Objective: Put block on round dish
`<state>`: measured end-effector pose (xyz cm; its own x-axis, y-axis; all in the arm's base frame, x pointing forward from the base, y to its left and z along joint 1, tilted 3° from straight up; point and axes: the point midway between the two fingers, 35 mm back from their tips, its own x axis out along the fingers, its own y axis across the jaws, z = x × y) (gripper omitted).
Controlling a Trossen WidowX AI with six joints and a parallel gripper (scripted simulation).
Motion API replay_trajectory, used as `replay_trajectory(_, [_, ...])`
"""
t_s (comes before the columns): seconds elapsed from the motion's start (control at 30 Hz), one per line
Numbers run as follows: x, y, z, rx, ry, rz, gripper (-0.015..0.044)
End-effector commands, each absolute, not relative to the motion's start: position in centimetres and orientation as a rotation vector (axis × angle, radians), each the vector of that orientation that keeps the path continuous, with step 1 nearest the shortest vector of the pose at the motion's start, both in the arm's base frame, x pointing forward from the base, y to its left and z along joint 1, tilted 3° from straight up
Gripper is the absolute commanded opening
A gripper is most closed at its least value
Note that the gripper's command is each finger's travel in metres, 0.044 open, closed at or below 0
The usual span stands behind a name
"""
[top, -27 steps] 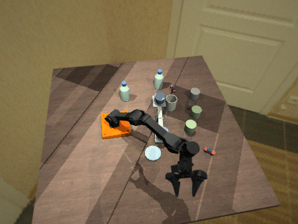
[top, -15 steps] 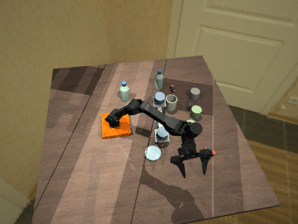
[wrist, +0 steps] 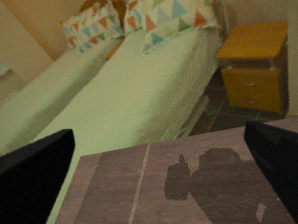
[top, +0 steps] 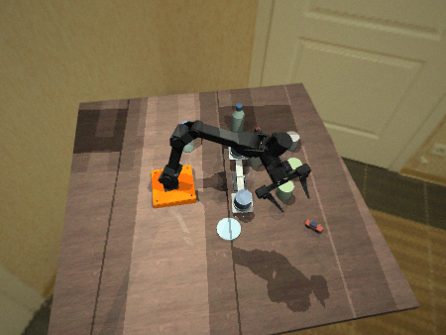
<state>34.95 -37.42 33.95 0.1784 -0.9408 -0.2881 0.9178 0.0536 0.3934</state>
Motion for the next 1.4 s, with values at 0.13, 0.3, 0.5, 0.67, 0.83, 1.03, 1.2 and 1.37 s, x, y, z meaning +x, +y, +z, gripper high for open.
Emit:
replay_trajectory(0.13, [35.5, -28.7, 33.4, 0.492, 0.169, -1.208, 0.044])
replay_trajectory(0.3, [34.9, -23.5, 32.9, 0.447, 0.285, -1.076, 0.044])
replay_trajectory(0.5, [33.2, -17.7, 31.6, 0.386, 0.413, -0.913, 0.044])
replay_trajectory(0.67, [31.2, -13.3, 30.2, 0.33, 0.512, -0.774, 0.044])
replay_trajectory(0.83, [28.7, -9.4, 28.4, 0.269, 0.603, -0.633, 0.044])
replay_trajectory(1.03, [25.3, -5.4, 25.8, 0.191, 0.703, -0.461, 0.044])
replay_trajectory(1.2, [22.2, -2.7, 23.3, 0.122, 0.78, -0.316, 0.044])
replay_trajectory(1.37, [20.6, -1.5, 21.9, 0.088, 0.815, -0.244, 0.044])
